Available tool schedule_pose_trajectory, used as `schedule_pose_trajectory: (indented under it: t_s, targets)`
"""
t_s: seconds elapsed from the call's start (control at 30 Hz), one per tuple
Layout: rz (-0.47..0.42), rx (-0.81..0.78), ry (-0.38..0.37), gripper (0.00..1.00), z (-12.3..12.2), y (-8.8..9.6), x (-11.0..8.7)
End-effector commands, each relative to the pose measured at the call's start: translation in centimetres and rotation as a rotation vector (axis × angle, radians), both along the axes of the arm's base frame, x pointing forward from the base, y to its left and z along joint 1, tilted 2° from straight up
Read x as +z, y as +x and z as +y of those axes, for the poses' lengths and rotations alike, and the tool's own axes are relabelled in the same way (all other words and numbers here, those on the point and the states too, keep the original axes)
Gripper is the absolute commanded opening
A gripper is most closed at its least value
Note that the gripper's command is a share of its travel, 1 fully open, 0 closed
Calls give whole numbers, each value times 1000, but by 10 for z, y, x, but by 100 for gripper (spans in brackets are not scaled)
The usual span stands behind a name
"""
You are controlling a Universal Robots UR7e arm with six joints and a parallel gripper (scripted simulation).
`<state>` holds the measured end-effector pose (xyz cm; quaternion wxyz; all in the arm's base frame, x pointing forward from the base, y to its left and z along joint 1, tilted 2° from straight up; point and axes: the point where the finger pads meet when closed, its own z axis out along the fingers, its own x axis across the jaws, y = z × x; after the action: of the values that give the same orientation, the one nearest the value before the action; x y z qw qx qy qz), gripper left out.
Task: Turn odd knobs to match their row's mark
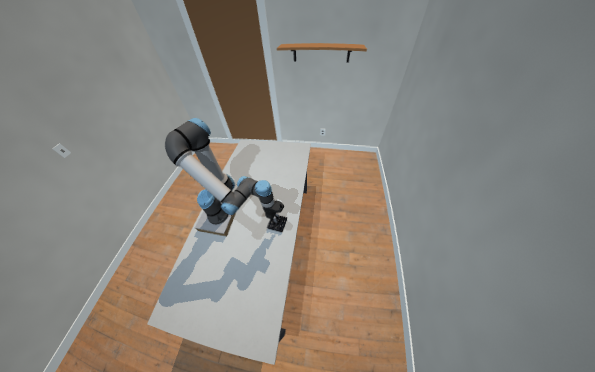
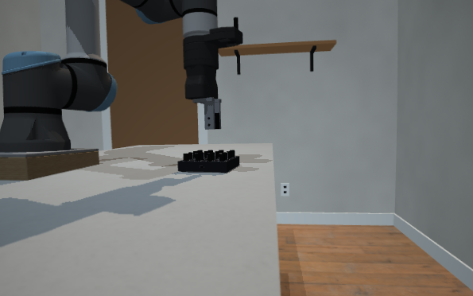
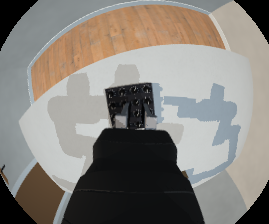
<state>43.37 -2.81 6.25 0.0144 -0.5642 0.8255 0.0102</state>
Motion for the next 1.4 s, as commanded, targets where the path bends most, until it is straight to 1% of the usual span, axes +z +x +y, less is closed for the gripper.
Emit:
schedule_pose_trajectory:
  t_s: [0.0, 0.7, 1.37]
  targets:
    - [-1, 0, 0, 46, 0, 0, 0]
    - [-1, 0, 0, 46, 0, 0, -3]
    - [-1, 0, -1, 46, 1, 1, -23]
